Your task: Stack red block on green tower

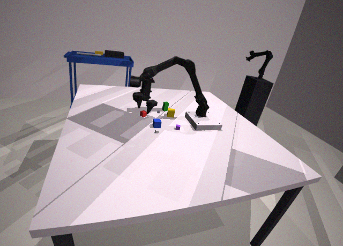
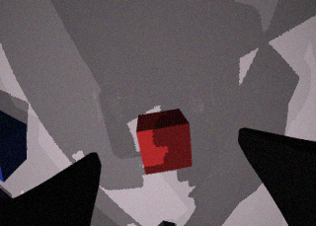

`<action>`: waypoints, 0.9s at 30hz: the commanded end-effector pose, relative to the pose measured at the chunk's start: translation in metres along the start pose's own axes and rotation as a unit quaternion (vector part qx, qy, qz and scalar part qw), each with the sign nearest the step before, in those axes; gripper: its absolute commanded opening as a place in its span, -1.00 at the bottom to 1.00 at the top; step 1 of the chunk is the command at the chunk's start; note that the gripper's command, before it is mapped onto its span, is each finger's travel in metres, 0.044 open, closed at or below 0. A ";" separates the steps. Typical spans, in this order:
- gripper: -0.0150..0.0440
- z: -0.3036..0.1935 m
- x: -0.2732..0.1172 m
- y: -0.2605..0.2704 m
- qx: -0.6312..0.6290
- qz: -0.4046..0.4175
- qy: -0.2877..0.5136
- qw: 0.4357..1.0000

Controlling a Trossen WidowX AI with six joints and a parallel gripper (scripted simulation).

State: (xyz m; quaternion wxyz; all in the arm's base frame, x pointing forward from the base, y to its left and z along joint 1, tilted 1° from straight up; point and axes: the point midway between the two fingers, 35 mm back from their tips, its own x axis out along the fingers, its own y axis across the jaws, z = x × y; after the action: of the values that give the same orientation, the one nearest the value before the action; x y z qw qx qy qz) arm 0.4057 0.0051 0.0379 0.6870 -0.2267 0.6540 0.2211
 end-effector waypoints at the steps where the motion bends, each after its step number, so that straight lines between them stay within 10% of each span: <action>1: 1.00 -0.002 0.011 0.002 -0.002 0.006 0.003 1.000; 27: 1.00 -0.002 0.028 0.003 -0.002 0.006 0.003 1.000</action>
State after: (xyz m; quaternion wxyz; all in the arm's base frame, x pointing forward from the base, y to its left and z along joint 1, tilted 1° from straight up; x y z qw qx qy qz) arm 0.4040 0.0051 0.0113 0.6836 -0.2255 0.6575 0.2223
